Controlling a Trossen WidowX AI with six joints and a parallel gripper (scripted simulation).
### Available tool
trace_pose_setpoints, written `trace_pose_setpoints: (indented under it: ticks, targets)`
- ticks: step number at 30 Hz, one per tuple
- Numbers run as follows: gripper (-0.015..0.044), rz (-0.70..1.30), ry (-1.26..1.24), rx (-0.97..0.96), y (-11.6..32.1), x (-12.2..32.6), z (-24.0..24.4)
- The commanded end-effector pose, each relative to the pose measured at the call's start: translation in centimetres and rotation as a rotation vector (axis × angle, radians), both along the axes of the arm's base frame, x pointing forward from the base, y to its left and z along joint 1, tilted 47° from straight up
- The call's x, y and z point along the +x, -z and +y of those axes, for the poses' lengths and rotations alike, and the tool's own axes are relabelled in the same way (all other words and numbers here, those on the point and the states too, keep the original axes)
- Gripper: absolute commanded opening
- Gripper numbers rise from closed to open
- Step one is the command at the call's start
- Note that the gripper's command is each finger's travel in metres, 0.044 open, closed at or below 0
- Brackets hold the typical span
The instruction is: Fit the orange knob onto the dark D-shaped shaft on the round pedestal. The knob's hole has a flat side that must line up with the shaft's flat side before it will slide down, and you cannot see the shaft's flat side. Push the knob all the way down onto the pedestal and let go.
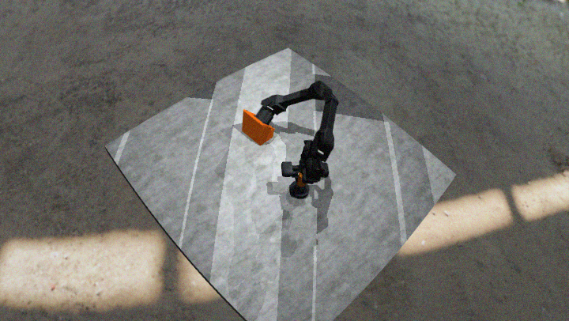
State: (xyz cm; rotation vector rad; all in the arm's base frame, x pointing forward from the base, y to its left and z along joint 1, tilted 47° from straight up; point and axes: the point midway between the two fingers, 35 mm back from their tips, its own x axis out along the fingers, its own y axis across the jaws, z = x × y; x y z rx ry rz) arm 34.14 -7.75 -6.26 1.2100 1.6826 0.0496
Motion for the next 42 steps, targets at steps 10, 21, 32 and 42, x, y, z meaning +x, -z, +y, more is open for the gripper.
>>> trace_pose_setpoints:
  ticks: [10, 21, 32, 42]
  targets:
    - [0.0, 0.122, 0.119, 0.004, -0.29, 0.09, -0.26]
    - [0.0, 0.152, 0.148, 0.005, 0.0, 0.01, 0.04]
    - [0.0, 0.152, 0.148, 0.005, 0.05, 0.08, 0.06]
    - [0.0, 0.158, 0.154, 0.005, -0.35, 0.1, -0.3]
